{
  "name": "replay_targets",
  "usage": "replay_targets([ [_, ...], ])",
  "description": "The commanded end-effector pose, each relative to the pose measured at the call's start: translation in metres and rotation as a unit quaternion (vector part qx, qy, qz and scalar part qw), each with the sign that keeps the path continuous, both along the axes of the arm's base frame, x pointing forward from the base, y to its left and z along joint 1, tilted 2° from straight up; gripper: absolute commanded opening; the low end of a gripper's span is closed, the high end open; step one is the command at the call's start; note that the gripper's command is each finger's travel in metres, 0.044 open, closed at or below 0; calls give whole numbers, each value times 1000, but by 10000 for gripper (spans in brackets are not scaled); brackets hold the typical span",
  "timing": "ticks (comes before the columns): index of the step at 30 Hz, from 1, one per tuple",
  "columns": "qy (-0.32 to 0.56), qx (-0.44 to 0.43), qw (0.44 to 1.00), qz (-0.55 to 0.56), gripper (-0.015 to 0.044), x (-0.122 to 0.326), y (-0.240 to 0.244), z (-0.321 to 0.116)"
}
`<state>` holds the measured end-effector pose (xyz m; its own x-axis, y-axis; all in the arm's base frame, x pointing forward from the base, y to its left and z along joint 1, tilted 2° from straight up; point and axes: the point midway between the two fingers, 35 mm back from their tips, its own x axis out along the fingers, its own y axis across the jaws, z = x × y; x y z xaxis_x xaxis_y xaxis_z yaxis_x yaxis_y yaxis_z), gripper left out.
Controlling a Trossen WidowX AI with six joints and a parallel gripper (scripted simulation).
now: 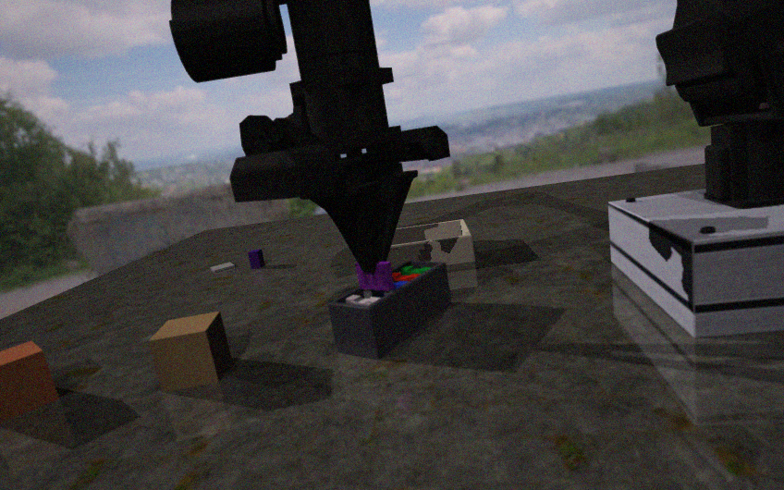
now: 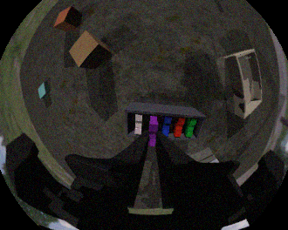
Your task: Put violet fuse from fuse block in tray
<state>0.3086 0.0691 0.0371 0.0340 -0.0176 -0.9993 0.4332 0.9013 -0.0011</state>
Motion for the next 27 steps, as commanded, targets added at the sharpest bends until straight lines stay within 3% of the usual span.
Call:
replay_targets([
  [1,-2,-1,1000,-2,0,1,0,3],
  [27,-2,-2,1000,-2,0,0,0,15],
])
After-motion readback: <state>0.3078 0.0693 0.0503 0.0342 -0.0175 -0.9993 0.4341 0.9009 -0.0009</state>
